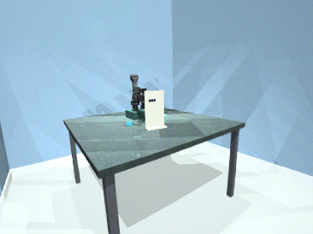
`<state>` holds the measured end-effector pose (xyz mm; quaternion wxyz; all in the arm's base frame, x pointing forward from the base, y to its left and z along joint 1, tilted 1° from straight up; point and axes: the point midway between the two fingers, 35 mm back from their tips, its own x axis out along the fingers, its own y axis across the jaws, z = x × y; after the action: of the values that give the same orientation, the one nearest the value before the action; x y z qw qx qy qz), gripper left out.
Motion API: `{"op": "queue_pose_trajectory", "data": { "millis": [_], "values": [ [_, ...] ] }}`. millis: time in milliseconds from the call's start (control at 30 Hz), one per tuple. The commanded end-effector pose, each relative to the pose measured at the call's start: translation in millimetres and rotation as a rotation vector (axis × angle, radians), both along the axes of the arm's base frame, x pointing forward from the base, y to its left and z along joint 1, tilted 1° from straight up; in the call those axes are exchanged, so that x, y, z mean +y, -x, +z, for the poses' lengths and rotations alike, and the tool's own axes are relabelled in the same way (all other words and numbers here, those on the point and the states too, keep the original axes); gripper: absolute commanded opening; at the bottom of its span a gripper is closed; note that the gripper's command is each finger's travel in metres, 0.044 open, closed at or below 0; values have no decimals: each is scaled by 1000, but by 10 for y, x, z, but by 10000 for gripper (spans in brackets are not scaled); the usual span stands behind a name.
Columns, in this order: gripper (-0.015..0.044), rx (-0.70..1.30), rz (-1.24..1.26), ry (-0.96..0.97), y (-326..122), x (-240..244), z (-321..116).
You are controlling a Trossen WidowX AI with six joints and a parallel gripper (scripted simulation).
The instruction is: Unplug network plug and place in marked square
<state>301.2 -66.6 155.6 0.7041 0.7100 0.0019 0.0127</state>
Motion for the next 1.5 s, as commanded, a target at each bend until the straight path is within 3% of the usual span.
{"op": "queue_pose_trajectory", "data": {
  "millis": [0,1467],
  "values": [
    [156,-6,-3,0,-117,-36,17],
    [156,-15,-3,-3,-808,-203,33]
  ]
}}
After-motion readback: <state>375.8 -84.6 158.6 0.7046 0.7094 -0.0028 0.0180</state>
